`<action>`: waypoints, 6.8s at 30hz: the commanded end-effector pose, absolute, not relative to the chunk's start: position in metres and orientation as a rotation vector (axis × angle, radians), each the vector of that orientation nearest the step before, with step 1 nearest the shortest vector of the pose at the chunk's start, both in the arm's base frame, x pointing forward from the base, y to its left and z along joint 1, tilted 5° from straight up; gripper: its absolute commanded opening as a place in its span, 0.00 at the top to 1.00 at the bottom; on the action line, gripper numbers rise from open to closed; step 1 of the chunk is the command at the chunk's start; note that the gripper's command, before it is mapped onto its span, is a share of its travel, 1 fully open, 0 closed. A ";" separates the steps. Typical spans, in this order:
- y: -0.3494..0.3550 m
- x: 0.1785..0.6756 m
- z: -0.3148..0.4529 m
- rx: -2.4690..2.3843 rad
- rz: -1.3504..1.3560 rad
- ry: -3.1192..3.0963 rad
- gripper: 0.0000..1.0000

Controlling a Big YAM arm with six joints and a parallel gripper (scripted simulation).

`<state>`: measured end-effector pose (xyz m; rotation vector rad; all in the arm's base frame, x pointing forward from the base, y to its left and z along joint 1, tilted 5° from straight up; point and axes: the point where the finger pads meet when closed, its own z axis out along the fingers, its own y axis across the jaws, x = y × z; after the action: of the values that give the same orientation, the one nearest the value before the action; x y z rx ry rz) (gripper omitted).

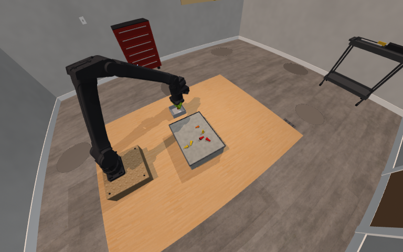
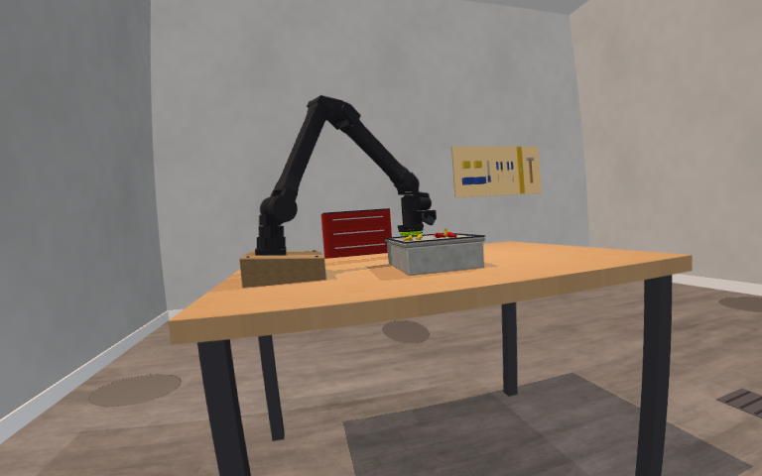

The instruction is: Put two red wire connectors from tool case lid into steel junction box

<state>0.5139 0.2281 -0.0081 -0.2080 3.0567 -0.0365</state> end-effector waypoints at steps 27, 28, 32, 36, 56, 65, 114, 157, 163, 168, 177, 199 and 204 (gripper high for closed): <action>0.223 0.519 -0.034 -0.204 -0.038 3.058 0.90; 0.223 0.519 -0.035 -0.205 -0.038 3.059 0.90; 0.225 0.522 -0.032 -0.204 -0.034 3.053 0.90; 0.226 0.524 -0.030 -0.204 -0.032 3.048 0.90; 0.228 0.527 -0.027 -0.203 -0.028 3.041 0.71; 0.228 0.527 -0.027 -0.203 -0.027 3.041 0.71; 0.232 0.533 0.005 -0.200 -0.011 3.014 0.71; 0.240 0.520 0.079 -0.206 -0.015 3.023 0.71; 0.241 0.521 0.108 -0.204 -0.002 3.002 0.71; 0.241 0.518 0.146 -0.201 0.002 2.996 0.71; 0.236 0.509 0.137 -0.208 -0.026 3.040 0.71; 0.181 0.521 0.129 0.055 -0.020 3.054 0.71; 0.137 0.532 0.135 0.280 0.000 3.025 0.71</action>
<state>0.5184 0.1638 0.1199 0.1102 3.0790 -0.0316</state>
